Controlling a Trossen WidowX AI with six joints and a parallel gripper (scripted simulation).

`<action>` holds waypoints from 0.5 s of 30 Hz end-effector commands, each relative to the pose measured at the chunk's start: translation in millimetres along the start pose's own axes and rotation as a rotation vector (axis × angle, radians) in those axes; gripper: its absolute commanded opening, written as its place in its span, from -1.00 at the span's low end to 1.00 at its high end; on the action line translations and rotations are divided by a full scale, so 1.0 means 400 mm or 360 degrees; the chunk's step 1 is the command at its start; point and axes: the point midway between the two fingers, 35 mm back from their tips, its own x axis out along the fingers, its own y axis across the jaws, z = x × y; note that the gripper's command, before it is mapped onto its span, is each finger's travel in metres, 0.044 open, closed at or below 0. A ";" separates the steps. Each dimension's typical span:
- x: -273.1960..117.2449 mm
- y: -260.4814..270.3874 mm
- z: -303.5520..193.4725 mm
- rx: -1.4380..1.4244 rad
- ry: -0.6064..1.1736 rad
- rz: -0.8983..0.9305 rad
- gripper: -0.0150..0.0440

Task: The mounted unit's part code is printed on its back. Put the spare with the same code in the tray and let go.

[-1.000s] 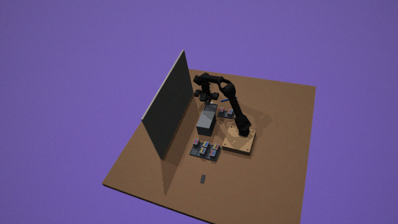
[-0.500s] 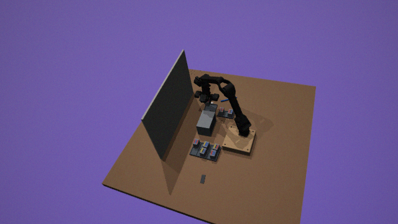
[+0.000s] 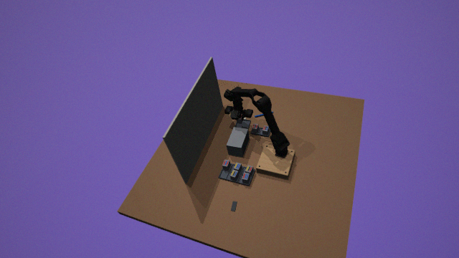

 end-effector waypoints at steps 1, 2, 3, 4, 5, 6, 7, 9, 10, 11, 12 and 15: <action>0.011 0.003 0.000 -0.0006 0.0000 0.0006 -0.49; 0.013 0.003 0.000 -0.0006 0.0000 0.0006 -0.49; 0.015 0.003 0.000 -0.0006 0.0000 0.0006 -0.49; 0.017 0.004 0.001 -0.0006 0.0000 0.0006 -0.49; 0.019 0.004 0.001 -0.0006 0.0000 0.0006 -0.49; 0.021 0.004 0.001 -0.0006 0.0000 0.0006 -0.49; 0.023 0.004 0.001 -0.0006 0.0000 0.0006 -0.49; 0.027 0.005 0.001 -0.0006 0.0000 0.0006 -0.49; 0.029 0.005 0.001 -0.0006 0.0000 0.0006 -0.49; 0.030 0.005 0.002 -0.0006 0.0000 0.0006 -0.49; 0.032 0.006 0.002 -0.0006 0.0000 0.0006 -0.49; 0.038 0.007 0.002 -0.0006 0.0000 0.0006 -0.49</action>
